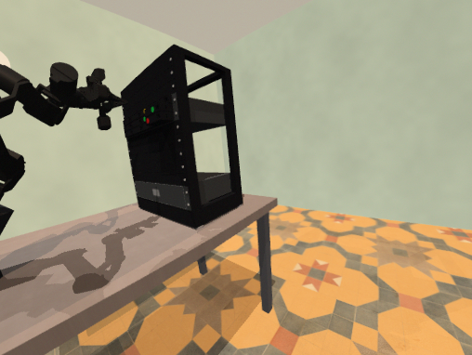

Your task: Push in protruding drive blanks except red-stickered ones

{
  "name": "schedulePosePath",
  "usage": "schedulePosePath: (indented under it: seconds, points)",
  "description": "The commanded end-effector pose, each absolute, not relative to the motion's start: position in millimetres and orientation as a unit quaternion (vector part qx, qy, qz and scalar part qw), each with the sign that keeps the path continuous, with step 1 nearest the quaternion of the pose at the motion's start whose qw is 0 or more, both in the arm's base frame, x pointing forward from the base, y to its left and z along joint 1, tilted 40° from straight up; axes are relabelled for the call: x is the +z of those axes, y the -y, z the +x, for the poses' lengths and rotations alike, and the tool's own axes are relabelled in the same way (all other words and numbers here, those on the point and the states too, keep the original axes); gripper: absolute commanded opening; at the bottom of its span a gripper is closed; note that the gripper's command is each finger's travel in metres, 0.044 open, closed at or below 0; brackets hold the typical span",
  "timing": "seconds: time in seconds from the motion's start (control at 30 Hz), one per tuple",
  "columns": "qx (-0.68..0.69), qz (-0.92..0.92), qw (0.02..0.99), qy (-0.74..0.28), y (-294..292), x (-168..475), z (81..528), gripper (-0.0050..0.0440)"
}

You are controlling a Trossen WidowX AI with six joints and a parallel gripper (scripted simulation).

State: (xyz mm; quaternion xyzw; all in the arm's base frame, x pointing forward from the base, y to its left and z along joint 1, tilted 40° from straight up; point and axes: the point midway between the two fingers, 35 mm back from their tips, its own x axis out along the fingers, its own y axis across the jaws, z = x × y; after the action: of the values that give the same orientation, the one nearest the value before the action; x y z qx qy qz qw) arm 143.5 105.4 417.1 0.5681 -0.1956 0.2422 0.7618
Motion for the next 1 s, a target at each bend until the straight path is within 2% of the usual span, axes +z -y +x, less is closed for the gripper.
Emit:
schedulePosePath:
  seconds: [0.0,0.97]
  points:
    - [0.24,0.567,0.763,0.197,-106.3,417.0,142.0,0.0]
    - [0.24,0.567,0.763,0.197,-98.8,416.2,143.3,0.0]
